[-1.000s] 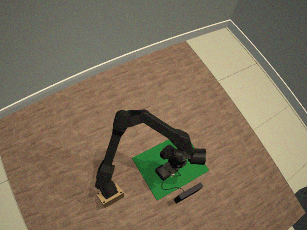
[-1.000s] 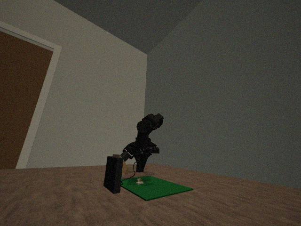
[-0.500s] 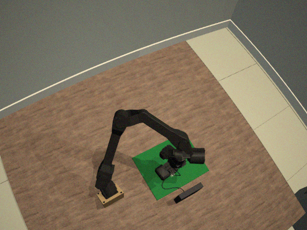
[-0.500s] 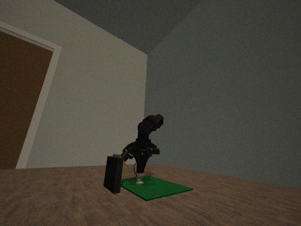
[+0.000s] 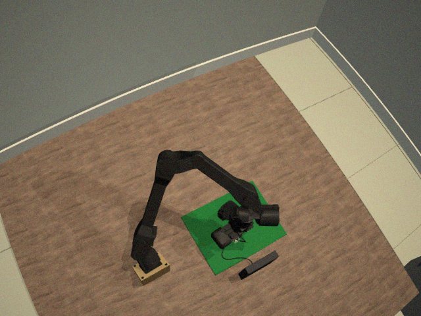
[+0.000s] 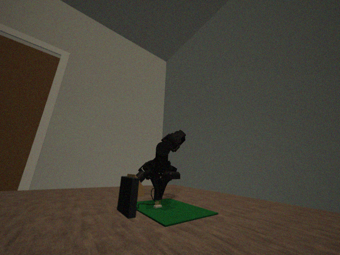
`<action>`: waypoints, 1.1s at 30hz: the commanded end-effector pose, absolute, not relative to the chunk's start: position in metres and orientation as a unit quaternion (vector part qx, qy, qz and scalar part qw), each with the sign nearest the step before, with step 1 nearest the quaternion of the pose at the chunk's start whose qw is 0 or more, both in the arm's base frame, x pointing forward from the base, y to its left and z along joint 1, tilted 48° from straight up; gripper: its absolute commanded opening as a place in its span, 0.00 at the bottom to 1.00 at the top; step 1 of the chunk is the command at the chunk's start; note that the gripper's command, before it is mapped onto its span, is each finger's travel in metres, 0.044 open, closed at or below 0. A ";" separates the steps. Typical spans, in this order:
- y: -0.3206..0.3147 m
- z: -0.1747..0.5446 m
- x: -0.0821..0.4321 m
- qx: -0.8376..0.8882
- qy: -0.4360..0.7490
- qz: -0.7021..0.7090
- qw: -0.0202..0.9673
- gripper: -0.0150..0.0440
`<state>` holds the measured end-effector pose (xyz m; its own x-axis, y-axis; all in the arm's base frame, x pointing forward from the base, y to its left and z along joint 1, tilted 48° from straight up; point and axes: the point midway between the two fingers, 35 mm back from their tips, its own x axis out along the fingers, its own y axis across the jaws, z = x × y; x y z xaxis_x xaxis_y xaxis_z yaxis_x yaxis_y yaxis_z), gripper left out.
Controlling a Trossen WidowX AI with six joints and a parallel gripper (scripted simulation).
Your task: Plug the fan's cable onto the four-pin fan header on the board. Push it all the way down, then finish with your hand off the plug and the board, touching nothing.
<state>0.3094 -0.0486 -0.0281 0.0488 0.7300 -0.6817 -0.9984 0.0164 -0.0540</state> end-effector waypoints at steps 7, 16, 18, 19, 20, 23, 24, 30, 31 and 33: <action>-0.048 -0.028 0.312 -0.274 0.243 0.644 0.671 0.25; -0.047 -0.029 0.312 -0.274 0.243 0.644 0.671 0.25; -0.047 -0.029 0.311 -0.274 0.243 0.644 0.671 0.25; -0.047 -0.030 0.311 -0.274 0.243 0.644 0.671 0.25; -0.046 -0.030 0.311 -0.274 0.243 0.644 0.671 0.25; -0.046 -0.030 0.311 -0.274 0.243 0.644 0.671 0.25; -0.046 -0.030 0.311 -0.274 0.243 0.644 0.671 0.25; -0.045 -0.031 0.311 -0.274 0.244 0.644 0.672 0.25; -0.045 -0.031 0.311 -0.274 0.244 0.644 0.672 0.25; -0.045 -0.031 0.311 -0.274 0.244 0.644 0.672 0.25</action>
<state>0.3107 -0.0459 -0.0307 0.0504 0.7294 -0.6822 -0.9983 0.0164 -0.0562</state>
